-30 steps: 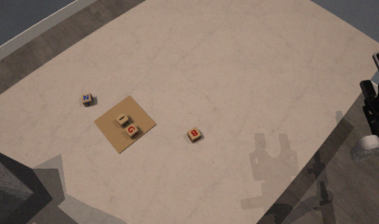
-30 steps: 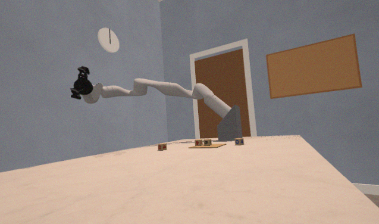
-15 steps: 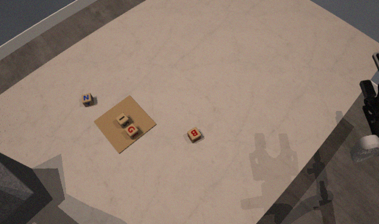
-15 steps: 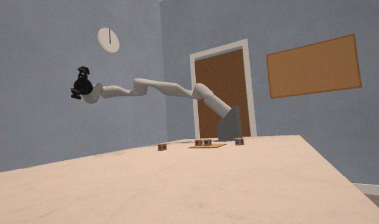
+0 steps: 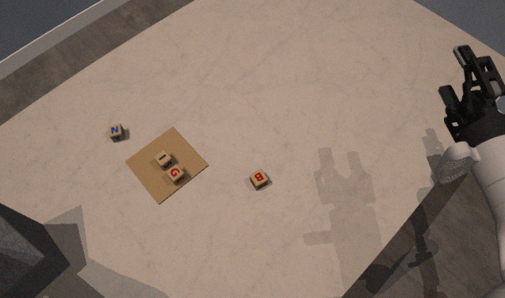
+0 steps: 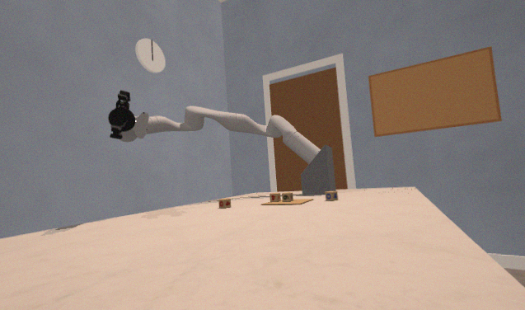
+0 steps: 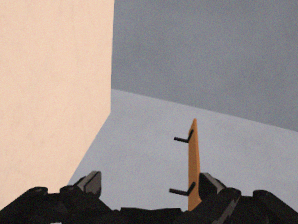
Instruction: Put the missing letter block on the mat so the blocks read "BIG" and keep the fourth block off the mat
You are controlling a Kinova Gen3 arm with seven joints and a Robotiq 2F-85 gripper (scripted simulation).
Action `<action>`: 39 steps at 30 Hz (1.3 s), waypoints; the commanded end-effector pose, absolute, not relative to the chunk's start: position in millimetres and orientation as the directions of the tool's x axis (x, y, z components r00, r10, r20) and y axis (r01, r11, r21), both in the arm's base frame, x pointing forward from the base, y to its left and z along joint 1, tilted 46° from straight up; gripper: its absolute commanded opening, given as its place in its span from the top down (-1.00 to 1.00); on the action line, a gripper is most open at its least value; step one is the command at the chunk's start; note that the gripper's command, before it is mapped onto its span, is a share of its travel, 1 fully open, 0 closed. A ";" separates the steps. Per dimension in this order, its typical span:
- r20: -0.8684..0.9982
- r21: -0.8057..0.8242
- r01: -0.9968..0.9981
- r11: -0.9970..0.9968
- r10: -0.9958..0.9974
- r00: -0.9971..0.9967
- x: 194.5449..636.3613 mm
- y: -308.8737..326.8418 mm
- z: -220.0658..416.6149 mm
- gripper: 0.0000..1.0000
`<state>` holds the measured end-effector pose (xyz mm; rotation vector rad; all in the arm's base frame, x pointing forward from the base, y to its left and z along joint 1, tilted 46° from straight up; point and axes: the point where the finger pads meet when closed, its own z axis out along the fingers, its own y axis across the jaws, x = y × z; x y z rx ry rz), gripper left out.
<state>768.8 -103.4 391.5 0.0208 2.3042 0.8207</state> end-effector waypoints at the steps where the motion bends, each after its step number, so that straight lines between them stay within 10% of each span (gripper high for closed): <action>1: -0.547 0.583 -0.183 0.792 0.216 -0.809 772.1 -69.5 359.9 -1.00; 15: -0.281 0.587 0.003 0.809 0.208 -0.937 755.1 32.7 215.2 -1.00; 39: 0.148 0.155 0.288 0.945 0.267 -0.952 589.4 162.5 -50.2 -1.00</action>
